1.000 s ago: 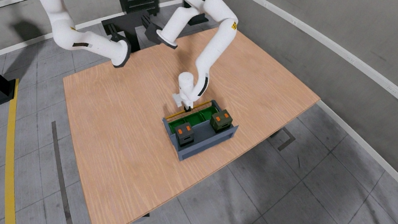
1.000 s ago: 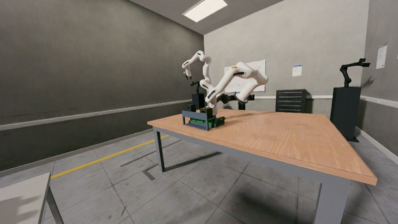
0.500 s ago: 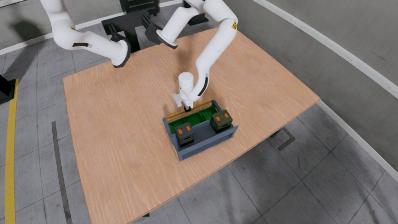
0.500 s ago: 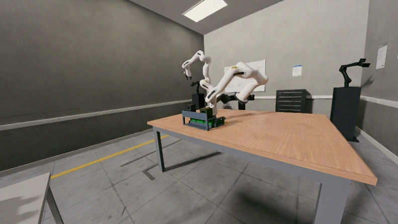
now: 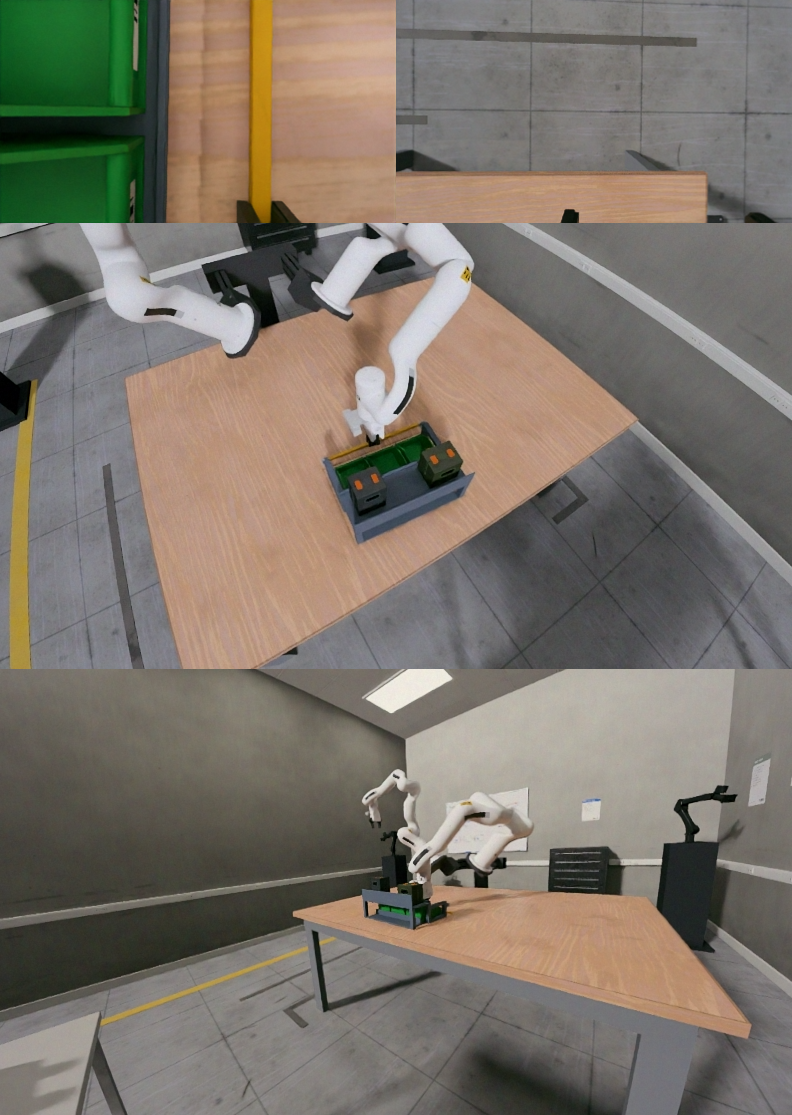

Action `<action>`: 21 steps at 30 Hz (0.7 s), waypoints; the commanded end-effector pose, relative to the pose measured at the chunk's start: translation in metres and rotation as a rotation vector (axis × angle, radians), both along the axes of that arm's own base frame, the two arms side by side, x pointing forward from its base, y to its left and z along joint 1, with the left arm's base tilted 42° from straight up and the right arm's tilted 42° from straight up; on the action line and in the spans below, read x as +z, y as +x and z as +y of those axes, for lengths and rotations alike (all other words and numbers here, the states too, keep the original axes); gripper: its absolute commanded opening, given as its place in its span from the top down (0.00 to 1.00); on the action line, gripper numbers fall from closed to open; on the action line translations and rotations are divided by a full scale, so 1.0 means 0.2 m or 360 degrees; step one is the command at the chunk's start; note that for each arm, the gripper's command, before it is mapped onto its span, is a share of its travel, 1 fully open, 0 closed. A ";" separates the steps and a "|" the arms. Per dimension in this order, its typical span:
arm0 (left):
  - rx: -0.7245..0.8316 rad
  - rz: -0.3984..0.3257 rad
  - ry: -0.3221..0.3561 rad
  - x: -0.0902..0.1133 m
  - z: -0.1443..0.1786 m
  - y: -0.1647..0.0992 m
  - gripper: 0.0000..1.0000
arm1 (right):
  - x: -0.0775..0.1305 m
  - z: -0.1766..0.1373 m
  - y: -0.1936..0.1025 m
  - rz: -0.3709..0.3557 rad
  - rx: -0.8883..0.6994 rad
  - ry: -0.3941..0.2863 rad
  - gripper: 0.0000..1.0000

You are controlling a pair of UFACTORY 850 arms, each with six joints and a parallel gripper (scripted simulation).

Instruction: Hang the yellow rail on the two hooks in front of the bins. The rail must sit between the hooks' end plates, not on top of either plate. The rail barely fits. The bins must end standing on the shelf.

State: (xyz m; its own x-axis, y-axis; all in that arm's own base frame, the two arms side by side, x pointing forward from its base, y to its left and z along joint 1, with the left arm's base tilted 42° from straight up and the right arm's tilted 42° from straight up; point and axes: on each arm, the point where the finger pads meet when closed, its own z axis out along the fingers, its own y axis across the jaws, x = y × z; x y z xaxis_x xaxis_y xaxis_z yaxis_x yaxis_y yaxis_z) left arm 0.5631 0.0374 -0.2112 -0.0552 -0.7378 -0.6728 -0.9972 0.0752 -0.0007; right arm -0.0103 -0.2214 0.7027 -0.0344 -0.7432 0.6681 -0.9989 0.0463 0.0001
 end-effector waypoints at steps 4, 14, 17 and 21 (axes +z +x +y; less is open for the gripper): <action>-0.0001 -0.0002 -0.0001 0.00 0.00 0.00 1.00 | 0.00 0.00 0.00 0.0000 0.0000 -0.0003 0.00; -0.0001 -0.0002 -0.0001 0.02 -0.02 0.00 1.00 | 0.00 0.00 0.00 0.0000 0.0000 -0.0003 0.00; -0.0001 -0.0002 -0.0001 0.03 -0.03 0.00 1.00 | 0.00 0.00 0.00 0.0000 0.0000 -0.0003 0.00; -0.0001 -0.0002 -0.0001 0.06 -0.06 0.00 1.00 | 0.00 0.00 0.00 0.0000 0.0000 -0.0003 0.00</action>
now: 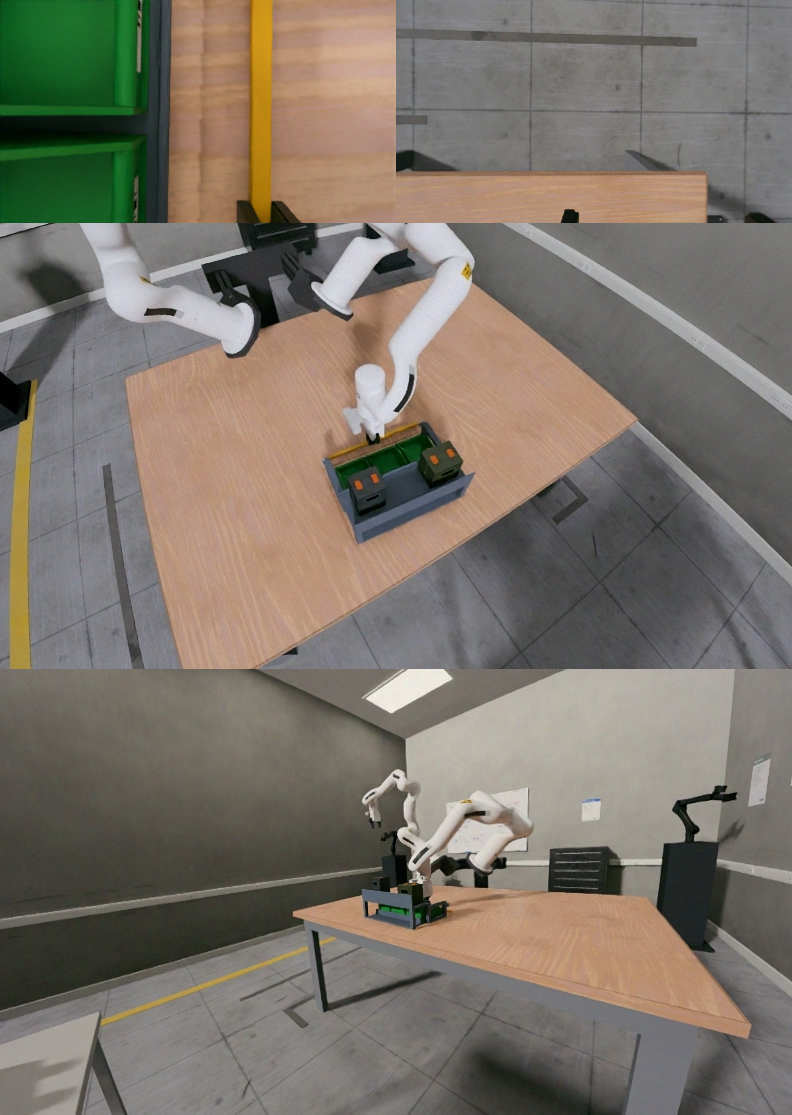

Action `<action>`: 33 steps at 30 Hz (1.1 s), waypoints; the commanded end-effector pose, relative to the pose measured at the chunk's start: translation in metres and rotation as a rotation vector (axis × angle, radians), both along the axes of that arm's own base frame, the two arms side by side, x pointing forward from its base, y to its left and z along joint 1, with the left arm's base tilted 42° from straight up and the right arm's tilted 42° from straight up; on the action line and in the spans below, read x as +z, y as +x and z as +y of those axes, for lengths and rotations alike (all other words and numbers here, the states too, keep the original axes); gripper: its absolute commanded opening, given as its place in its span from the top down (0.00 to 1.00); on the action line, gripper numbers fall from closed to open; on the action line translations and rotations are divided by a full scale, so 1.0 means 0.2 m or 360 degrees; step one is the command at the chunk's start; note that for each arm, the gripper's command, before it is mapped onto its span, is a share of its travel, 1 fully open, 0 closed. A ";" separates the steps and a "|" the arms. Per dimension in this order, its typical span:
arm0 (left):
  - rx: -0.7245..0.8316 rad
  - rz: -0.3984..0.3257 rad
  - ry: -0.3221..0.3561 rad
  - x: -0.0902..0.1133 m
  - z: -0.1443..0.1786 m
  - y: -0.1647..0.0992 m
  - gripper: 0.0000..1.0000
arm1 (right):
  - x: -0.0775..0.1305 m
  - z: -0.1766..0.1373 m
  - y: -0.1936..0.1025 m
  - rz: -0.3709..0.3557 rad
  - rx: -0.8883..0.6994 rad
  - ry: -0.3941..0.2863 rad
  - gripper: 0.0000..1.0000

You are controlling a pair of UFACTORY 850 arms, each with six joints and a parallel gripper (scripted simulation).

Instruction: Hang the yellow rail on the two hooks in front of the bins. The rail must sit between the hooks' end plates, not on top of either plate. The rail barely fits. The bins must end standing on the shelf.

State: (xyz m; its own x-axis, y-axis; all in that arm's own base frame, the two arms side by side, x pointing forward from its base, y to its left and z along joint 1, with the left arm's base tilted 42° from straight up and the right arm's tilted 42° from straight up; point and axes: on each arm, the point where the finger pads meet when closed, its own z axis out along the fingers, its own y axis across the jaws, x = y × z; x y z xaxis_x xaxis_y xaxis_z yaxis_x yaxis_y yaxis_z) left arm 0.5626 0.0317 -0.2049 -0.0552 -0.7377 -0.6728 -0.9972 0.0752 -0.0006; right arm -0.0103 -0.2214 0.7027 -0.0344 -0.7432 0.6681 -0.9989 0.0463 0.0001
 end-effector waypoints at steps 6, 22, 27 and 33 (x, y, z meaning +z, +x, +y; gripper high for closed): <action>-0.0001 -0.0002 -0.0001 0.07 -0.06 0.00 1.00 | 0.00 0.00 0.00 0.0000 0.0000 -0.0003 0.00; -0.0001 -0.0002 -0.0001 0.24 -0.22 -0.01 1.00 | 0.00 0.00 0.00 0.0000 0.0000 -0.0003 0.00; -0.0001 -0.0002 -0.0001 0.30 -0.27 -0.02 1.00 | 0.00 0.00 0.00 0.0000 0.0000 -0.0003 0.00; -0.0001 -0.0002 -0.0001 0.34 -0.31 -0.02 1.00 | 0.00 0.00 0.00 0.0000 0.0000 -0.0003 0.00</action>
